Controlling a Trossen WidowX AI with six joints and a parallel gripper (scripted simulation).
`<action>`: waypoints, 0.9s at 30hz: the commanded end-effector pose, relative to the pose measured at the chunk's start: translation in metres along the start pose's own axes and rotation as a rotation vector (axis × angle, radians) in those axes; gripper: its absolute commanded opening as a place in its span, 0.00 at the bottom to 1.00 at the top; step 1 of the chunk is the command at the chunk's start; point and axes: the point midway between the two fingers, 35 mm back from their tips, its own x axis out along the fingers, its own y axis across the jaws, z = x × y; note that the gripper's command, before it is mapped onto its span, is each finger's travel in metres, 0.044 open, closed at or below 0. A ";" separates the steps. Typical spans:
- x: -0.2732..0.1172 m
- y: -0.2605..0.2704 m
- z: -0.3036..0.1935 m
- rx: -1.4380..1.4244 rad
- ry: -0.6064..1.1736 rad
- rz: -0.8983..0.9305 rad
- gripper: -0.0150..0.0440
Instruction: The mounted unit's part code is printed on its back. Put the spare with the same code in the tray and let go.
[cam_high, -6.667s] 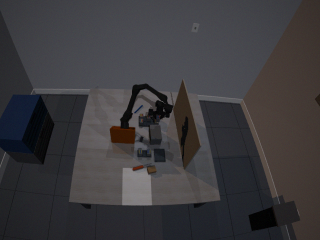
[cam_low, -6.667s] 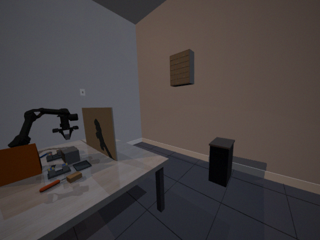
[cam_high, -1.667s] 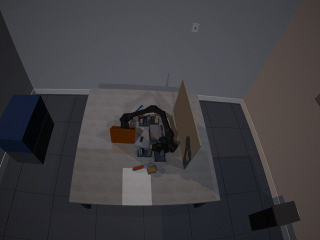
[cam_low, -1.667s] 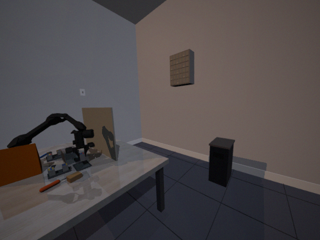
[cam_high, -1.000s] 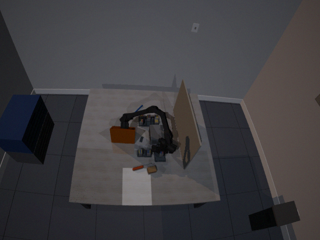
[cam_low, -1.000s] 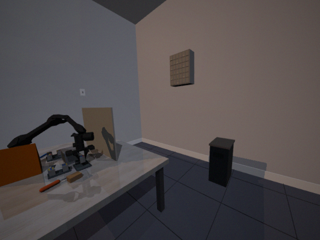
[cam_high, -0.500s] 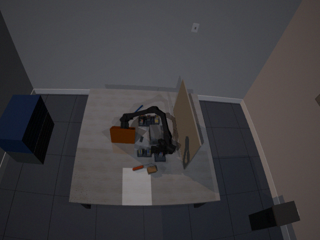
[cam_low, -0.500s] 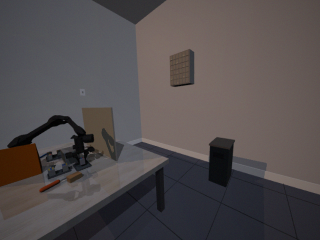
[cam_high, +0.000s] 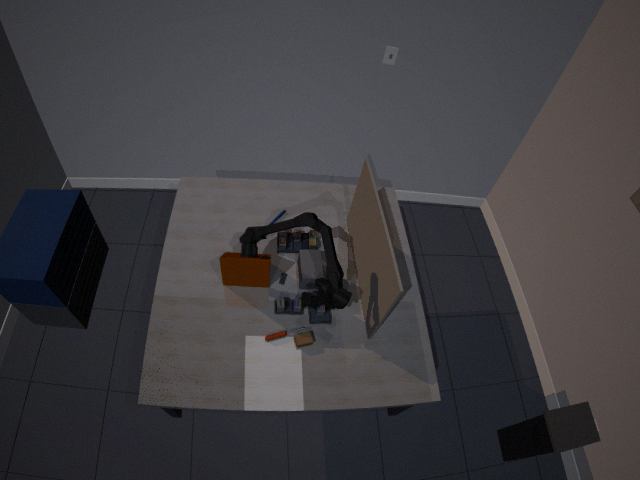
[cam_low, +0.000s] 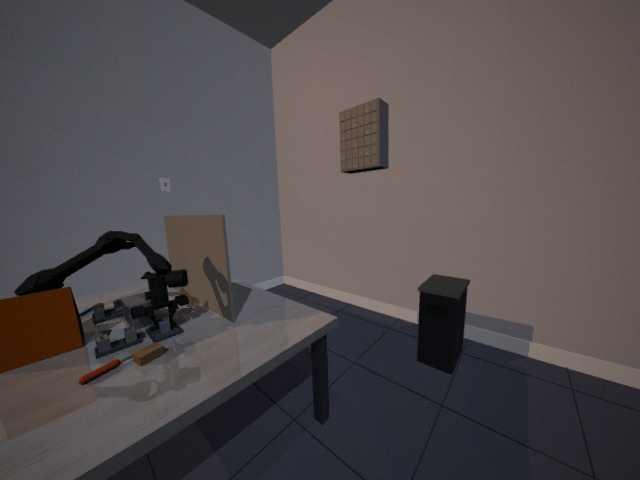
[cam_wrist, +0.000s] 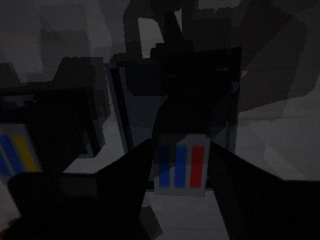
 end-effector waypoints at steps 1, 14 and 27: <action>-0.001 0.000 0.000 0.000 0.001 -0.002 0.74; -0.097 0.000 -0.002 0.008 0.000 -0.004 1.00; -0.109 -0.002 -0.003 0.013 0.004 -0.031 1.00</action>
